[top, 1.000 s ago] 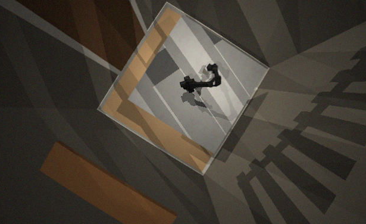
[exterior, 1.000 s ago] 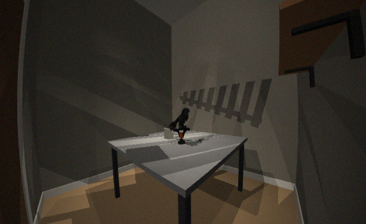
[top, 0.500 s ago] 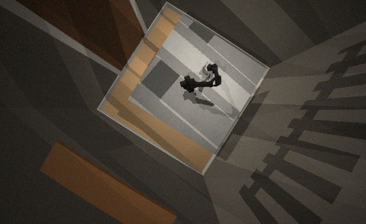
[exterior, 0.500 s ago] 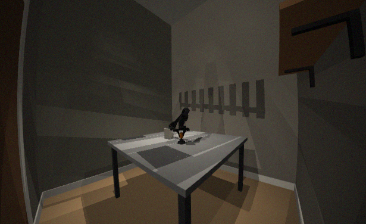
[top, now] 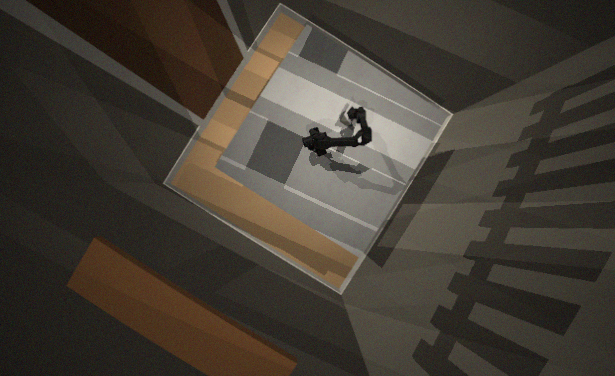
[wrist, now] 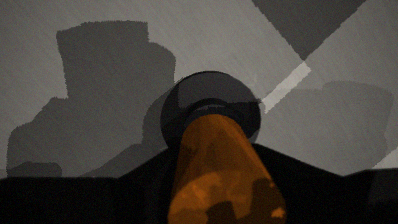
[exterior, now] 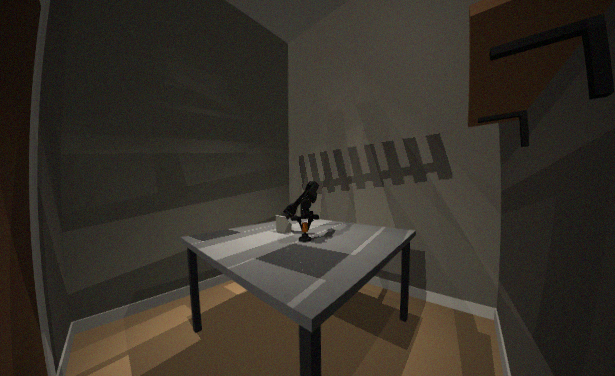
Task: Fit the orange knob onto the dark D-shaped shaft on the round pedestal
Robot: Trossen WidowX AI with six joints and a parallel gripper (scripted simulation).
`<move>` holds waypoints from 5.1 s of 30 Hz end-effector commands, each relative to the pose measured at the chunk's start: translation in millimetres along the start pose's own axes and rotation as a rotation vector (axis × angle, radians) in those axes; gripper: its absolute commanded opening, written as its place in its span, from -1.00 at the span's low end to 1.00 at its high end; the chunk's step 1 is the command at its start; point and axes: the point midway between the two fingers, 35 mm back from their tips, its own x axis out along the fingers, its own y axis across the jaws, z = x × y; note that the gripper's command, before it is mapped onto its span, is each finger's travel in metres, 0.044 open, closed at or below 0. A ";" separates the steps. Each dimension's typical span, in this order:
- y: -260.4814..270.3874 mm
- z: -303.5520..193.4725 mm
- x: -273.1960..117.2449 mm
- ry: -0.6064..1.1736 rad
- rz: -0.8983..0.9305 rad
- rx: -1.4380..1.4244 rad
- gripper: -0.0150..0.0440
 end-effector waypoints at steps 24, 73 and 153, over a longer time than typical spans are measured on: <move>-3.1 -3.2 -3.1 -0.003 0.000 0.092 -0.49; -0.2 -0.3 -1.1 -0.003 0.001 0.216 -0.49; -2.6 -2.1 -1.1 -0.003 0.001 0.635 -0.49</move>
